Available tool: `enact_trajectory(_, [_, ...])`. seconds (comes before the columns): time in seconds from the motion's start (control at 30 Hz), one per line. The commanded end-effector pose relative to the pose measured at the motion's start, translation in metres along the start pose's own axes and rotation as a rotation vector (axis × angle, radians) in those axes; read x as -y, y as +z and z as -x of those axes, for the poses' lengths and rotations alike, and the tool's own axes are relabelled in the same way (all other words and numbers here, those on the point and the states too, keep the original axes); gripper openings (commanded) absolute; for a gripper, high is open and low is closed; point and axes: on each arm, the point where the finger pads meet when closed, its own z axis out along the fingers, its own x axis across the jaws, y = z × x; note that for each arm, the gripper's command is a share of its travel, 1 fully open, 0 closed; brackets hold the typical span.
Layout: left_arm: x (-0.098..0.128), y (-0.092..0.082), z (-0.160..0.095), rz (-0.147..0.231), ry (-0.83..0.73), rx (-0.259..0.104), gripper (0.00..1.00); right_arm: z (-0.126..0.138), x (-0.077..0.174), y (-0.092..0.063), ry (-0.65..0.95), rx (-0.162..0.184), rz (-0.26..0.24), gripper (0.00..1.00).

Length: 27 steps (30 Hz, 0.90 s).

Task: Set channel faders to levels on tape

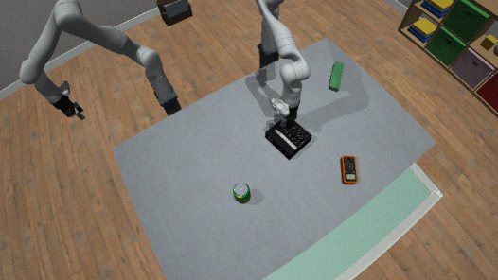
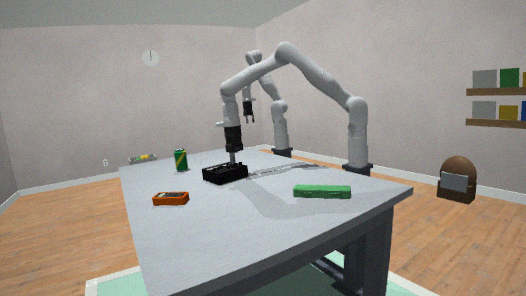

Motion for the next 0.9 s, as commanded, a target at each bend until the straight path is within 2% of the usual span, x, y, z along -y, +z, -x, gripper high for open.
enact_trajectory(0.0, [0.0003,-0.0012,0.0005,-0.001,0.000,0.002,0.00,0.0000,-0.0004,-0.0006,0.000,0.000,0.002,1.00])
enact_trajectory(0.67, [0.0063,-0.0014,0.0005,-0.001,0.000,0.002,0.00,0.0000,-0.0004,-0.0006,0.000,0.000,0.002,1.00])
enact_trajectory(0.87, [0.0063,-0.0098,0.0005,-0.001,0.000,0.002,0.00,0.0000,-0.0004,-0.0006,0.000,0.000,0.002,1.00])
